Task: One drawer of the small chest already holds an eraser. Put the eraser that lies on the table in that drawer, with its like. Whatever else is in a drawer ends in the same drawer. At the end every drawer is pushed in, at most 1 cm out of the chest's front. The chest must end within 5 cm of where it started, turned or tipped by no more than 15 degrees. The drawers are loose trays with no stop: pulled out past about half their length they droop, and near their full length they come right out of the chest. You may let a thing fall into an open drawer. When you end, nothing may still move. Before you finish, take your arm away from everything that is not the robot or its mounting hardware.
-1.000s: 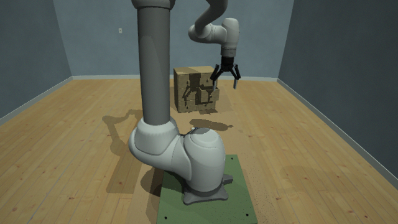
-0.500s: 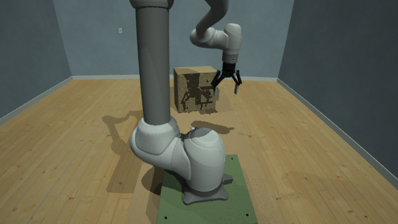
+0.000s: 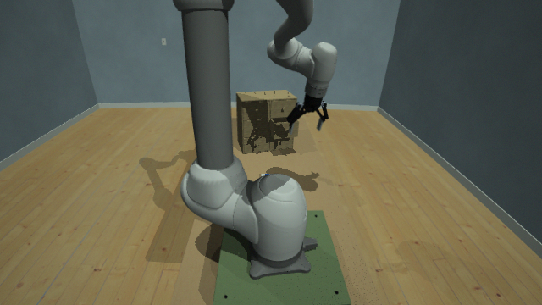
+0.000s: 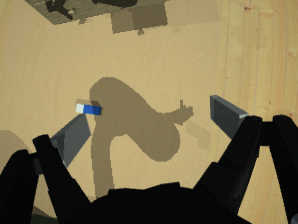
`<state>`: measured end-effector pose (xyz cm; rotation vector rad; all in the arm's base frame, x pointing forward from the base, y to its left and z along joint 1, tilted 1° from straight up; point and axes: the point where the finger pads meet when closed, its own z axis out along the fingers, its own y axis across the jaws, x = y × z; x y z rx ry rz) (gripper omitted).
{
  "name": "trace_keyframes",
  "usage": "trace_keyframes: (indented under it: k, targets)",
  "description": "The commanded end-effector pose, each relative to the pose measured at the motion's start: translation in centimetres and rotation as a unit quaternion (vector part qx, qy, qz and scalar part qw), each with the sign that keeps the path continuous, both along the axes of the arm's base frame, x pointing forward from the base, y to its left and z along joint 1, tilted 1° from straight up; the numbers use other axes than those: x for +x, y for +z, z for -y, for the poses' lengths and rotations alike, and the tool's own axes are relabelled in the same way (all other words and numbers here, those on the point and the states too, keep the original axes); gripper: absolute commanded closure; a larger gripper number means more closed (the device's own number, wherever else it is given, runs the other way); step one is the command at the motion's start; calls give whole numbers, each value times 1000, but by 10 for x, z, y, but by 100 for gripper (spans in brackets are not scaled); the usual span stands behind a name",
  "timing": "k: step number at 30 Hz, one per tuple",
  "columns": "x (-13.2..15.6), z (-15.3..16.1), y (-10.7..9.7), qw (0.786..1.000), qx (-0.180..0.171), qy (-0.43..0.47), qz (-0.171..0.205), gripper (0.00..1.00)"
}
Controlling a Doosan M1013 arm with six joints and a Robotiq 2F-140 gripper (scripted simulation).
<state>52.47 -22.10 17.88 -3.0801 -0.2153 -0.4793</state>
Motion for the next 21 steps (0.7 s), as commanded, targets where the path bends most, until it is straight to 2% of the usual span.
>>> trace_keyframes:
  k: [1, 7, 9, 21]
  targets:
    - [12, -4, -12, 997, 16, 6, 74, 0]
    - [24, -6, -24, 989, 26, 6, 146, 0]
    - [24, -6, -24, 989, 26, 6, 146, 0]
    - [45, -9, -44, 963, 44, 6, 266, 0]
